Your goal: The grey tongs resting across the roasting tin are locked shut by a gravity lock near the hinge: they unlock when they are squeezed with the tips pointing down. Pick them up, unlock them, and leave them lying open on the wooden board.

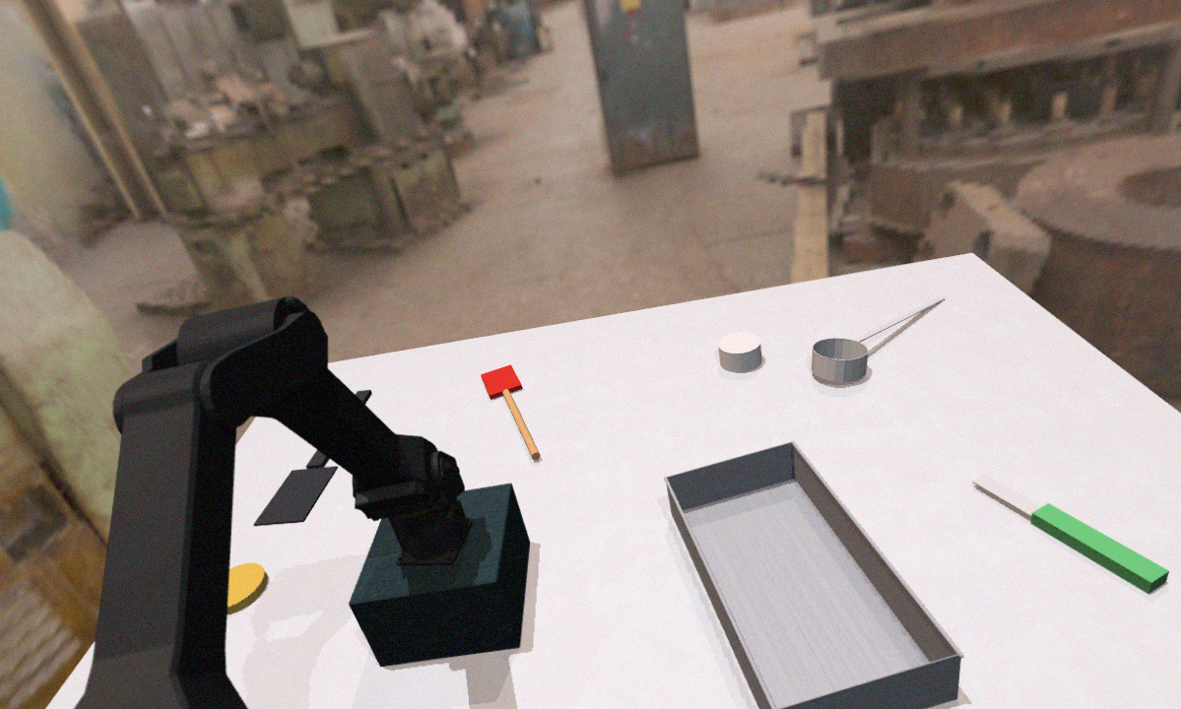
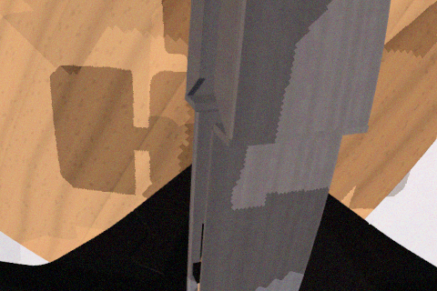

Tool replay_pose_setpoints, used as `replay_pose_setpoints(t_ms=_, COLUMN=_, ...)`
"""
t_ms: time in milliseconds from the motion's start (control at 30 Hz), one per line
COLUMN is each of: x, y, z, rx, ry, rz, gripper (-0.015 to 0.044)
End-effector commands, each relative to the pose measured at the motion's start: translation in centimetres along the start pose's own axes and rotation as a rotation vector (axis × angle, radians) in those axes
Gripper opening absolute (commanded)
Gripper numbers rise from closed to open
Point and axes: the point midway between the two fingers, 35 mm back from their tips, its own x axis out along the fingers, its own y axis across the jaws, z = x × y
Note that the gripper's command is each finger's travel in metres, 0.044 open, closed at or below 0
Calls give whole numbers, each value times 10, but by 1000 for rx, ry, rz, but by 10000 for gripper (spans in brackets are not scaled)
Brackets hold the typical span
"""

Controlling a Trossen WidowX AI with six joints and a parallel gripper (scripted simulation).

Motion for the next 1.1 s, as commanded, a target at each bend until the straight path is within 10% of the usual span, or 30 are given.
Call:
replay_pose_setpoints(t_ms=0, x=9, y=0, z=1, rx=-6, ry=-5, rz=-1, gripper=-150)
replay_pose_setpoints(t_ms=667, x=33, y=-2, z=3, rx=-6, ry=-5, rz=-2, gripper=-150)
replay_pose_setpoints(t_ms=1067, x=31, y=-2, z=2, rx=1, ry=-3, rz=-3, gripper=165)
